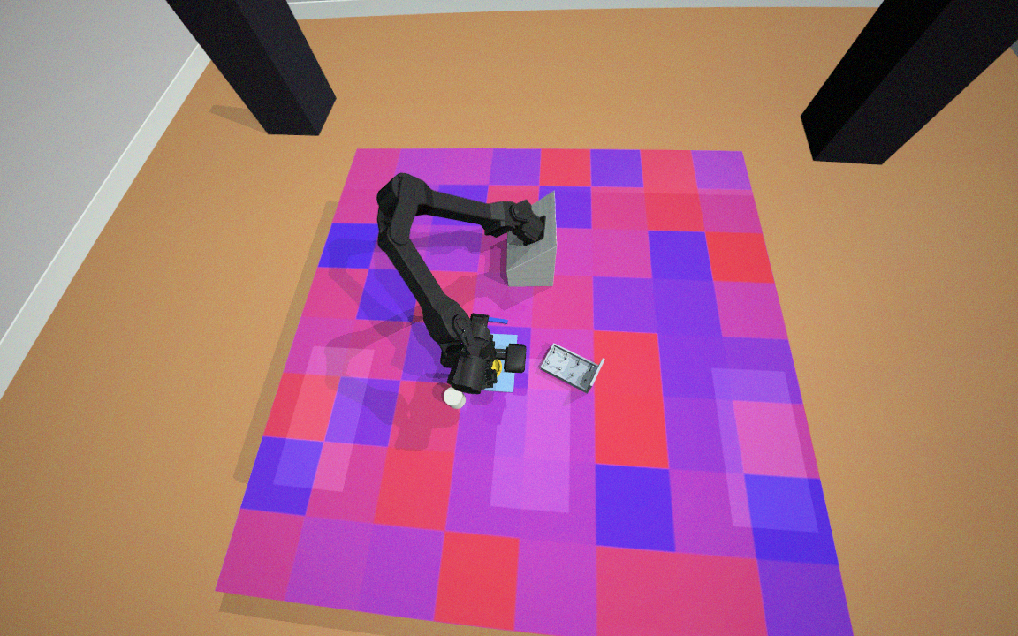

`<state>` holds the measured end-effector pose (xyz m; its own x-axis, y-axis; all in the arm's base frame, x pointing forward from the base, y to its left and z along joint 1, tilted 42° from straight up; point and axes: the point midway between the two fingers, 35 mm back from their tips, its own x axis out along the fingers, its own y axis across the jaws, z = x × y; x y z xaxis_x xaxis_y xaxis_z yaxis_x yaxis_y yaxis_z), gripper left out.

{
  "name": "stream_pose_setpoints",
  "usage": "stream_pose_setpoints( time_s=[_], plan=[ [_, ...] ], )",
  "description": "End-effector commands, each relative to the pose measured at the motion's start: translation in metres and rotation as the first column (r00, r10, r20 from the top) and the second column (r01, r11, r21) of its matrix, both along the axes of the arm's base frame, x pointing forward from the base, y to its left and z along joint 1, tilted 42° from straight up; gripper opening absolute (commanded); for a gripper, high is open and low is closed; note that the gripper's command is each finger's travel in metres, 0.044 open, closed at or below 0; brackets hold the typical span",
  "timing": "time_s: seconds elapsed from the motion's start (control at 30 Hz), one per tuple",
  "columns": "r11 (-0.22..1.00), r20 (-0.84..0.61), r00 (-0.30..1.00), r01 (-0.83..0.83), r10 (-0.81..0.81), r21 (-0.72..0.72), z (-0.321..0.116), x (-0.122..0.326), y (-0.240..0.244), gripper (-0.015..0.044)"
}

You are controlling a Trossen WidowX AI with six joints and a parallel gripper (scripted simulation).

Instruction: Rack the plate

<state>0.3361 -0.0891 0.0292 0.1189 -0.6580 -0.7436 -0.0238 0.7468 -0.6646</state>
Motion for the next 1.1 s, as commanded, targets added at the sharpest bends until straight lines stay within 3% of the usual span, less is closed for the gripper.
stream_pose_setpoints(
  time_s=[0.0, 0.57, 1.07],
  plan=[
    [1.000, -0.010, 1.000, 0.000, 0.000, -0.001, -0.007, -0.002, -0.005, 0.0400],
    [1.000, -0.010, 1.000, 0.000, 0.000, -0.004, -0.024, 0.000, -0.022, 0.0400],
    [1.000, -0.010, 1.000, 0.000, 0.000, -0.004, -0.024, 0.000, -0.022, 0.0323]
  ],
)
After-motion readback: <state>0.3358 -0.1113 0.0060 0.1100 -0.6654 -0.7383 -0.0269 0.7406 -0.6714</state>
